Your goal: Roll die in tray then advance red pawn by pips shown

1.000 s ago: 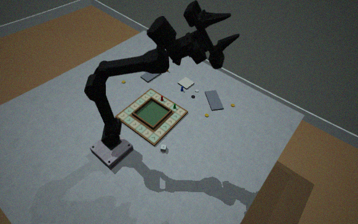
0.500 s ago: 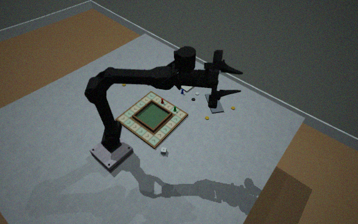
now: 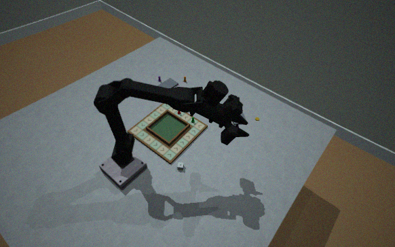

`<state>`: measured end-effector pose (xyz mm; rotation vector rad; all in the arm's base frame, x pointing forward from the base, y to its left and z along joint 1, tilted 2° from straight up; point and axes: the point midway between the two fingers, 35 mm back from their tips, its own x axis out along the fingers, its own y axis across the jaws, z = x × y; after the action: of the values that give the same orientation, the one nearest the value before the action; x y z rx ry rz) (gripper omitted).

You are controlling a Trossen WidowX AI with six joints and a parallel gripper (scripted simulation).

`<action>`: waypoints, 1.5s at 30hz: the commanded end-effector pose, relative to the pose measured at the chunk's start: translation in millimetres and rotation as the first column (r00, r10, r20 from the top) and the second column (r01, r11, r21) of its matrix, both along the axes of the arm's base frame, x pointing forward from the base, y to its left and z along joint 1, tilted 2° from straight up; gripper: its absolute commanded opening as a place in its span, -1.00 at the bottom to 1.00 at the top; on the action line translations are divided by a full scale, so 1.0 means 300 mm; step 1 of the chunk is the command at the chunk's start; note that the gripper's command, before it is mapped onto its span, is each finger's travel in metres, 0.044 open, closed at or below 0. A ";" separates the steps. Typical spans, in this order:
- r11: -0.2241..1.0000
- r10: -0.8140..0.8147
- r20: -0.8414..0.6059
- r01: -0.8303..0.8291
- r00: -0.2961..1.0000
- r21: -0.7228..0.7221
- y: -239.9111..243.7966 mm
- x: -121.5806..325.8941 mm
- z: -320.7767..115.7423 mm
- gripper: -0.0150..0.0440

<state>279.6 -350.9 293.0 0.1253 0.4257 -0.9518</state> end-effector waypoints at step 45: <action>0.349 0.830 -0.533 -0.593 -0.164 0.726 0.520 -0.416 -0.842 0.44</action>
<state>154.7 -195.9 46.3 -0.4745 1.4860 0.4083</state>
